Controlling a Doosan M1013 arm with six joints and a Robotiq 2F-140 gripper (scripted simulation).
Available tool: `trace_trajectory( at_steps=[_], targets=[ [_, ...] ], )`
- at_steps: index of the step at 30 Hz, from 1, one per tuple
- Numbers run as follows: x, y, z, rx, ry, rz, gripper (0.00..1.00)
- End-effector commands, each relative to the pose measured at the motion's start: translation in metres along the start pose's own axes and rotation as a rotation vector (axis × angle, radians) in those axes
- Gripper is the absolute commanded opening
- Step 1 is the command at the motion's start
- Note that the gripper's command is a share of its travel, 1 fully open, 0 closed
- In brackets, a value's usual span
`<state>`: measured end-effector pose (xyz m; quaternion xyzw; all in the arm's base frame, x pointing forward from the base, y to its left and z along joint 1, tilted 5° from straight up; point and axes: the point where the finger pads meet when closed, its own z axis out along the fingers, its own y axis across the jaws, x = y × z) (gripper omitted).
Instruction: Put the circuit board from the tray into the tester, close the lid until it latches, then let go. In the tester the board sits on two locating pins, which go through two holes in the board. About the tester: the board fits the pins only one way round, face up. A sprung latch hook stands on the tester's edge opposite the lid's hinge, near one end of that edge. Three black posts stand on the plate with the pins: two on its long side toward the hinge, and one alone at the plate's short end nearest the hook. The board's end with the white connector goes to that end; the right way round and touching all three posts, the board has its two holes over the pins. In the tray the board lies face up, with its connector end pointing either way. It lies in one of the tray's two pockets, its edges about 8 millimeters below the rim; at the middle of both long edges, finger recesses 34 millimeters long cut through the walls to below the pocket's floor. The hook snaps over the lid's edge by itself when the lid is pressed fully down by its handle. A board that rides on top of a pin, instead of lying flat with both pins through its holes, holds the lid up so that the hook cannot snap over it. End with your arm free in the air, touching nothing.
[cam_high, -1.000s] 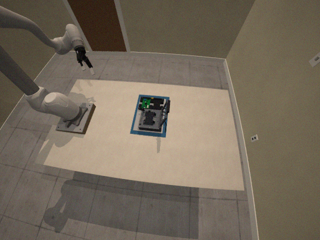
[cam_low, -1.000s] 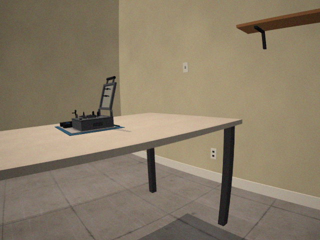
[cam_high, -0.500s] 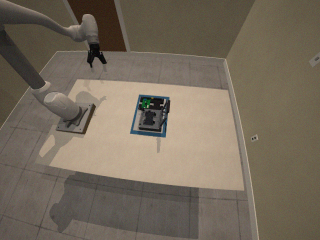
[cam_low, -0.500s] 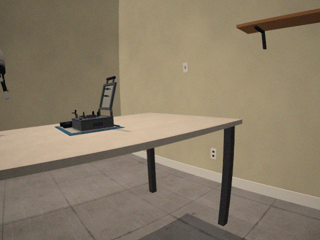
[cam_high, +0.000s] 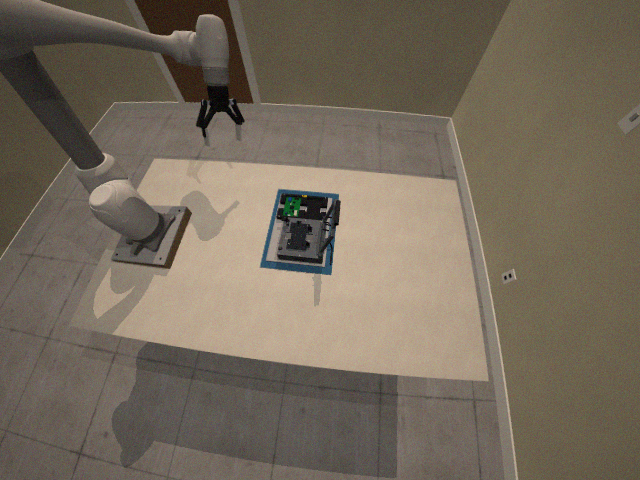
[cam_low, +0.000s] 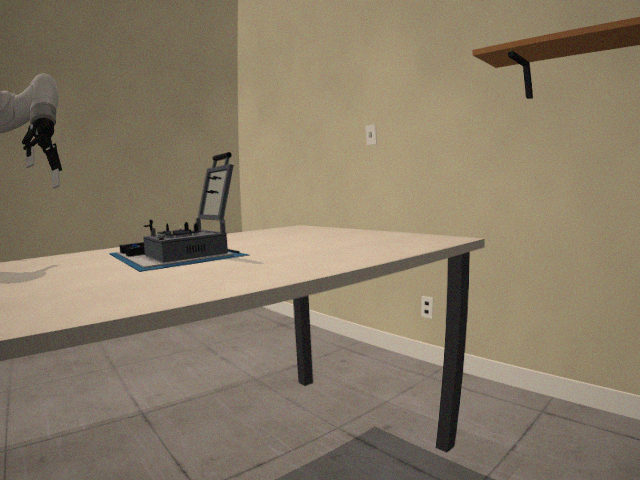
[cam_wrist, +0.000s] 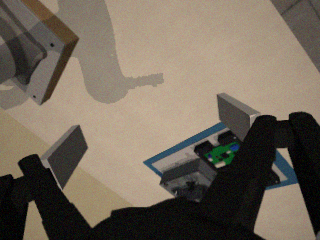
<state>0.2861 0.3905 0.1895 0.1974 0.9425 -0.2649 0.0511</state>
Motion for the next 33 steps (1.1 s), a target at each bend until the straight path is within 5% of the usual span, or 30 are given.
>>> trace_trajectory(
  at_steps=[1,17,31,33],
  targets=[
    [-0.037,0.017,-0.003,-0.044,0.081,0.137,1.0],
    [-0.172,0.044,-0.006,-0.165,0.29,0.559,1.0],
    [-0.302,0.036,0.0,-0.26,0.437,0.912,1.0],
    [-0.302,0.036,0.0,-0.26,0.437,0.912,1.0]
  ],
)
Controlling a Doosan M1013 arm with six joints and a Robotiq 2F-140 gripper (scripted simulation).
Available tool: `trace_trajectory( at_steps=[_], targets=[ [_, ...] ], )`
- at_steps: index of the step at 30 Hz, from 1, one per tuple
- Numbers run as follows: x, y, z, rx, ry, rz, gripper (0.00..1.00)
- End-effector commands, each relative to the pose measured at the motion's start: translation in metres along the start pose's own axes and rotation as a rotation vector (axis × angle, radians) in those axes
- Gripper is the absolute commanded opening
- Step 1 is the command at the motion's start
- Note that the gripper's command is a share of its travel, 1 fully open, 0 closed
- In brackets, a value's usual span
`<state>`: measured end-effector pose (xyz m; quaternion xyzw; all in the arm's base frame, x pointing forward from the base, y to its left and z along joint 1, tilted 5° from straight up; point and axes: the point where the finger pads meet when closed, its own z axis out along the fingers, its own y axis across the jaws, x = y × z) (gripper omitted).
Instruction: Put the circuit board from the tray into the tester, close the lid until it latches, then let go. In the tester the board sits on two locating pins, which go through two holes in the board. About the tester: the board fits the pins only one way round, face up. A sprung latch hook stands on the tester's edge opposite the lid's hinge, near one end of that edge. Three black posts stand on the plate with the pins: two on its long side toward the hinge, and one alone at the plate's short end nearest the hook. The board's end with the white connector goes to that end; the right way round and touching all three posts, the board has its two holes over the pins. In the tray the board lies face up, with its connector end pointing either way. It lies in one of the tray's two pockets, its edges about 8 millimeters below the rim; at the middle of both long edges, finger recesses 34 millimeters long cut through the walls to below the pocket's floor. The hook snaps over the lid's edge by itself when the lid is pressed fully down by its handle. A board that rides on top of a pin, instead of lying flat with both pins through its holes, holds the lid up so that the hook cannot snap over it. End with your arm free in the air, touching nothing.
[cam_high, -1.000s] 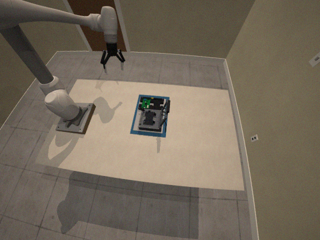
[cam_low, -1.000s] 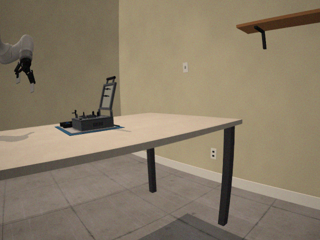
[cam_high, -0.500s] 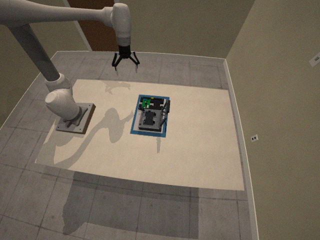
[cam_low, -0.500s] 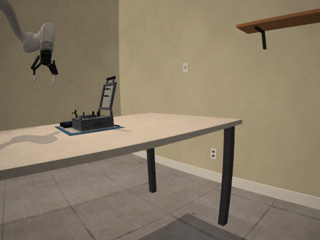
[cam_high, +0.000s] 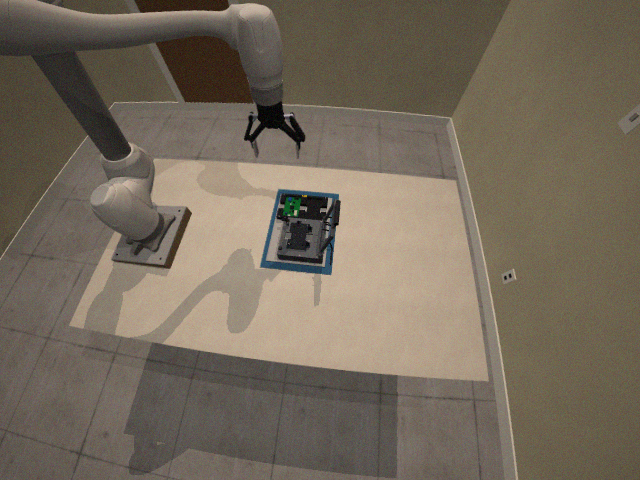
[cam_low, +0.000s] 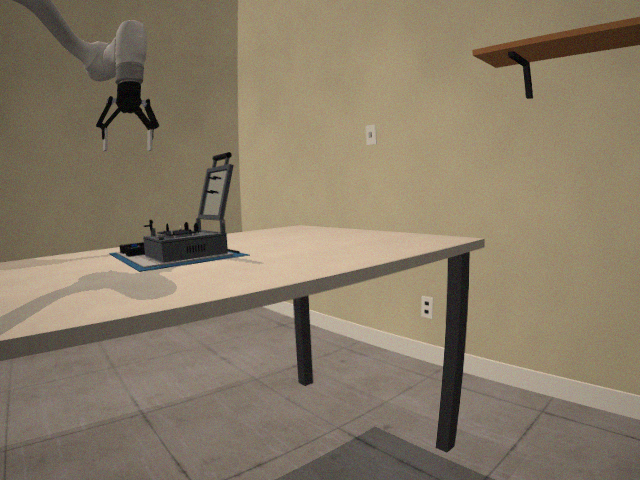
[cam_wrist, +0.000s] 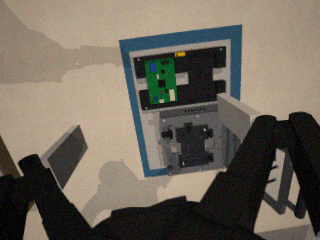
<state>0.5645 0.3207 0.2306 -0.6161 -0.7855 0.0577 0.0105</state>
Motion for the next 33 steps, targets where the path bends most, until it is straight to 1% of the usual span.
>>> trace_trajectory(
  at_steps=[1,4,7,8,33],
  targets=[
    [-0.0135,0.0149,-0.0047,-0.015,0.022,0.052,1.0],
    [-0.0208,0.0213,-0.0071,-0.023,0.032,0.078,1.0],
    [-0.0218,0.0222,-0.0075,-0.024,0.034,0.081,1.0],
    [-0.0218,0.0222,-0.0075,-0.024,0.034,0.081,0.58],
    [-0.0218,0.0222,-0.0075,-0.024,0.034,0.081,0.58]
  ],
)
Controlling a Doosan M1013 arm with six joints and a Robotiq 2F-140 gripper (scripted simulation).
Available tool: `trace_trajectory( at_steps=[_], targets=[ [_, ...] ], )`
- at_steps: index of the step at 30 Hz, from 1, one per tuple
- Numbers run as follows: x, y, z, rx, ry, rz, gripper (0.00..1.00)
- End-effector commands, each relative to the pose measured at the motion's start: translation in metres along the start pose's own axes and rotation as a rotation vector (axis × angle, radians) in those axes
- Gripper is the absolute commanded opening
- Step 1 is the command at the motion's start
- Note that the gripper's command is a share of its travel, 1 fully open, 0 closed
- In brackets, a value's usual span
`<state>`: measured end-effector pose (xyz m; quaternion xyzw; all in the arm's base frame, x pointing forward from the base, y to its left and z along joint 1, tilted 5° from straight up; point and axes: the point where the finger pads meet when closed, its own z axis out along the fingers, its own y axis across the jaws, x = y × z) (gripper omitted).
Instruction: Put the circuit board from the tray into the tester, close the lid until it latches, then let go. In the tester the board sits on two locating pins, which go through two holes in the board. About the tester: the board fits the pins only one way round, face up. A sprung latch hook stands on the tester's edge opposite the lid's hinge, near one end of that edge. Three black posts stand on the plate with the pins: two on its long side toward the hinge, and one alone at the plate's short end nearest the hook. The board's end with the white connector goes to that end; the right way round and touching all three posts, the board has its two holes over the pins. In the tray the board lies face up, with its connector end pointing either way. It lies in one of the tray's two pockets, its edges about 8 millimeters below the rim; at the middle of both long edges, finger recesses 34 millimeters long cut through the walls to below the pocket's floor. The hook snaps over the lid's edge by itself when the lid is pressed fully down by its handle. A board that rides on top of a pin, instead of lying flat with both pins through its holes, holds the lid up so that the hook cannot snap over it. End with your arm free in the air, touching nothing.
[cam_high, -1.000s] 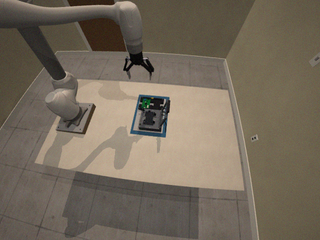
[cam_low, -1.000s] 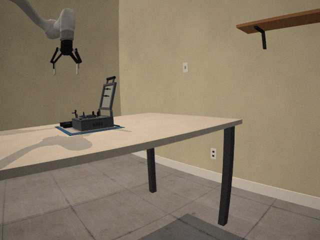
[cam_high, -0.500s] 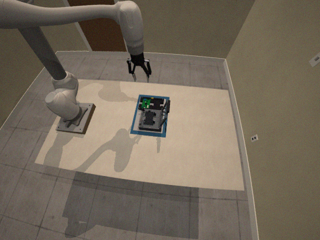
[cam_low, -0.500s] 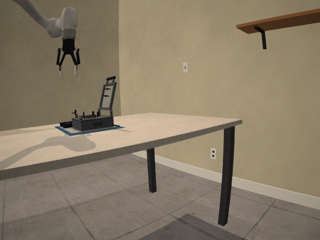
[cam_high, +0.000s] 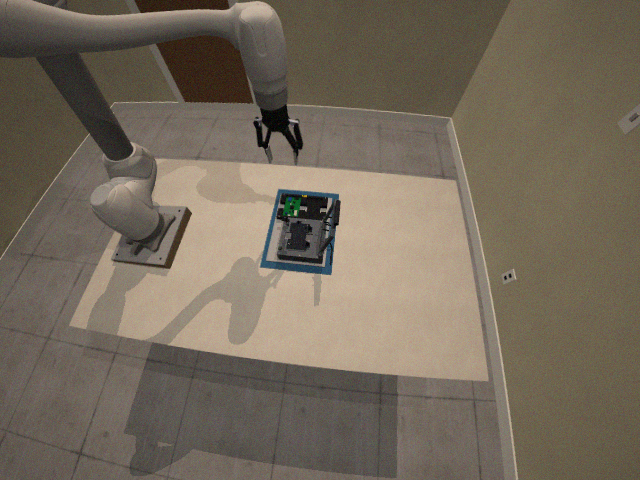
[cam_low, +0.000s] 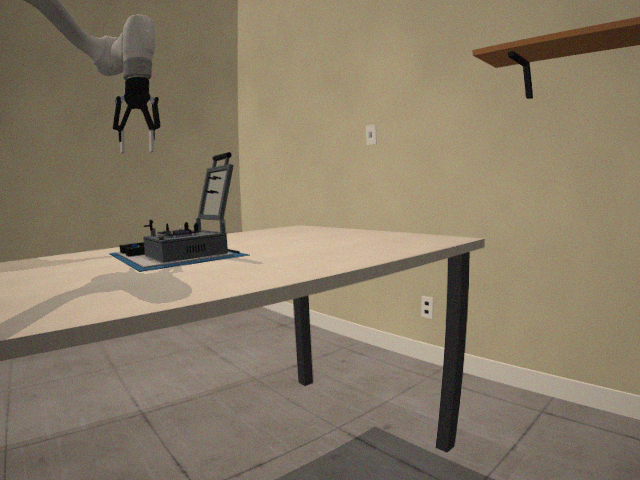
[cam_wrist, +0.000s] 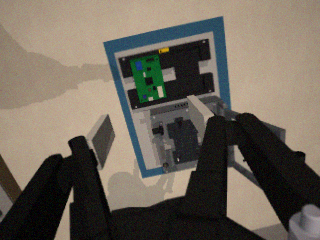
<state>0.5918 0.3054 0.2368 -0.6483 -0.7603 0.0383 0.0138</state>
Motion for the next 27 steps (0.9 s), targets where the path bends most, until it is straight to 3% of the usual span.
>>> trace_trajectory(
  at_steps=[1,18,27],
  targets=[
    [0.0,0.0,-0.0001,0.0,0.0,0.0,0.58],
    [0.0,0.0,-0.0001,0.0,0.0,-0.036,0.58],
    [0.0,0.0,-0.0001,0.0,0.0,-0.26,0.58]
  ],
)
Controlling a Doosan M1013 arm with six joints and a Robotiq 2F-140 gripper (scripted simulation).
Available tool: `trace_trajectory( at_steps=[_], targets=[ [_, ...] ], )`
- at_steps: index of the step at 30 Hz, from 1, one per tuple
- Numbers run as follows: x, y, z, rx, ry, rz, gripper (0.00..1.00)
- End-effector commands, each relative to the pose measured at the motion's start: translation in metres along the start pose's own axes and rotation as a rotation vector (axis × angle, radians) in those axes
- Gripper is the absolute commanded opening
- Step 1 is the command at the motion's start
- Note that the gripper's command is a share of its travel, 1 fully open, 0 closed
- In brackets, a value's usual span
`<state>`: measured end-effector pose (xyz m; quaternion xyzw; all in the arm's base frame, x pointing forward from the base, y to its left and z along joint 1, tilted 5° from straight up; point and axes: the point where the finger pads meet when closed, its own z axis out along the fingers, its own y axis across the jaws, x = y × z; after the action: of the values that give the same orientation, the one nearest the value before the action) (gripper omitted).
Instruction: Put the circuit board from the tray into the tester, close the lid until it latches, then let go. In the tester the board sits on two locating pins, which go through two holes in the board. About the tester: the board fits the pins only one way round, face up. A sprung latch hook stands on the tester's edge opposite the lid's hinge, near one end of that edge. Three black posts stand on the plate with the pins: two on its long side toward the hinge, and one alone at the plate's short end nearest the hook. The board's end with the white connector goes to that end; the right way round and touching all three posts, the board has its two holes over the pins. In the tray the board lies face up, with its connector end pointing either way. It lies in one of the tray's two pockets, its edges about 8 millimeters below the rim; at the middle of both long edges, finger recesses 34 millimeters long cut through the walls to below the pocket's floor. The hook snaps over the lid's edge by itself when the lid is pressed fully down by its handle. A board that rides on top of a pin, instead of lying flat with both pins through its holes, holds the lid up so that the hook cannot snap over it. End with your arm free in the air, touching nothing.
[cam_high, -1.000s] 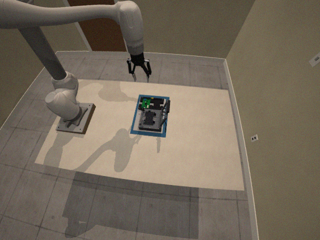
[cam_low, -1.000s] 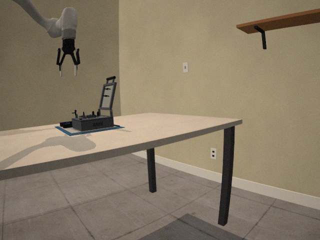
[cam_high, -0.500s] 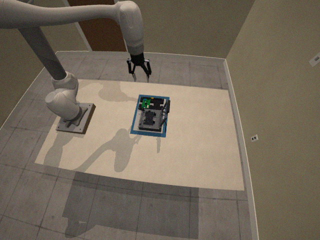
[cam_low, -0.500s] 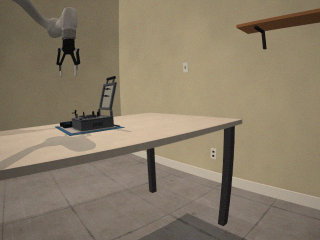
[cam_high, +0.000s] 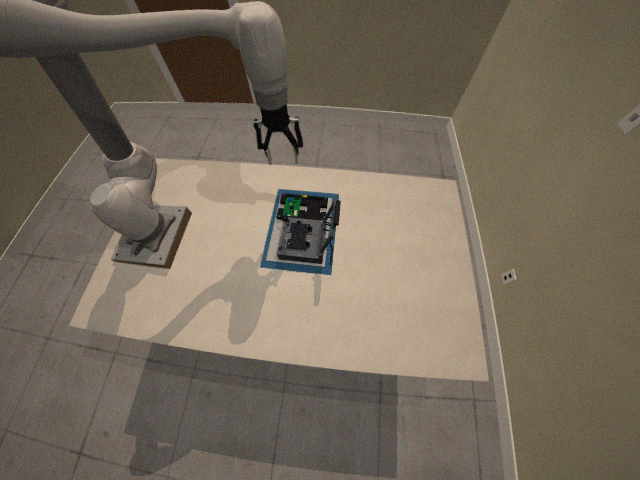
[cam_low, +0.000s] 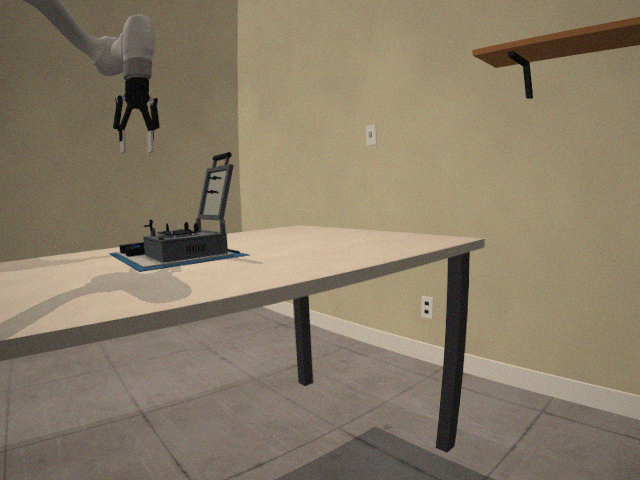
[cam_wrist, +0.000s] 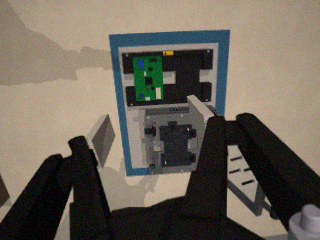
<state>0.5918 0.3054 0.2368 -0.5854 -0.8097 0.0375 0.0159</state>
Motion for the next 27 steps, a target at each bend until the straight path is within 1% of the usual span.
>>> trace_trajectory(
  at_steps=[1,6,8,11,23,25,27],
  targets=[
    [0.0,0.0,-0.0001,0.0,0.002,-0.138,0.58],
    [0.0,0.0,-0.0001,0.0,0.002,-0.324,0.58],
    [0.0,0.0,-0.0001,0.0,0.002,-0.324,0.58],
    [0.0,0.0,-0.0001,0.0,0.002,-0.474,0.58],
    [0.0,0.0,-0.0001,-0.001,0.002,-0.886,0.58],
    [0.0,0.0,-0.0001,-0.001,0.002,-0.886,0.58],
    [0.0,0.0,-0.0001,-0.001,0.002,-0.984,0.58]
  ],
)
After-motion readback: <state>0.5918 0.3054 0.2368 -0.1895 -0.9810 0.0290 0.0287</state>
